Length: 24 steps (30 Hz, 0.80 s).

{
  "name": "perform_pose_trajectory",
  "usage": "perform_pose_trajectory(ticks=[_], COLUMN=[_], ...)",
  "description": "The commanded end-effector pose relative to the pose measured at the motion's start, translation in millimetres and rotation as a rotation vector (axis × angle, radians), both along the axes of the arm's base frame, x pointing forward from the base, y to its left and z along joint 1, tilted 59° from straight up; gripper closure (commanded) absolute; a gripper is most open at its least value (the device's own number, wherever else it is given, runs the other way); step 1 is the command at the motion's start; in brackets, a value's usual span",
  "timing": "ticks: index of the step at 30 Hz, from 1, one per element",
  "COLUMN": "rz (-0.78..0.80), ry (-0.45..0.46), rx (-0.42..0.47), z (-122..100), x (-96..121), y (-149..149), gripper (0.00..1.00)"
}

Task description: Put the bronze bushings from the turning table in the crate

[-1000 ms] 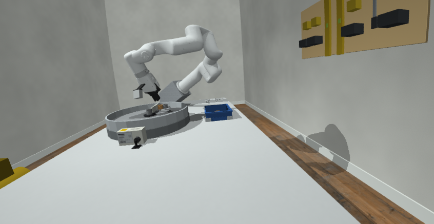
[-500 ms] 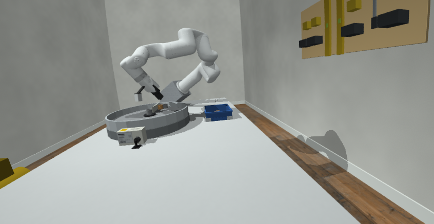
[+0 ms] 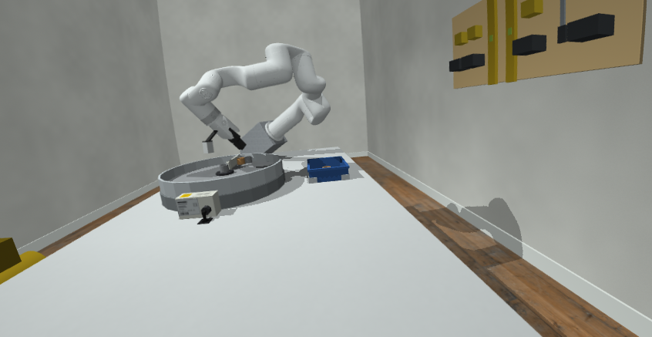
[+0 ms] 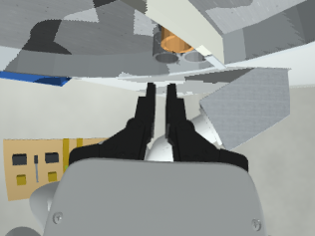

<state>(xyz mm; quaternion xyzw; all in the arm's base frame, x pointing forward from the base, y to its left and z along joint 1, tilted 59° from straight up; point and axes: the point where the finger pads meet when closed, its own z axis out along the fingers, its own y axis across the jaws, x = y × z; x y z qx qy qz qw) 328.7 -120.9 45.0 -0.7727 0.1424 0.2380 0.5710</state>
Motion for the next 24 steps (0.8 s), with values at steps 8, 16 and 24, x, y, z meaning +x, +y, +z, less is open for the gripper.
perform_pose_trajectory(ticks=[8,16,24], rz=[-0.006,-0.006,-0.006], ry=[0.000,0.000,0.000], rx=[-0.001,-0.001,-0.001], z=[-0.8,-0.8,-7.7], x=[-1.1,-1.1,4.2], y=[-2.3,-2.3,7.9], gripper=[0.90,0.90,0.90])
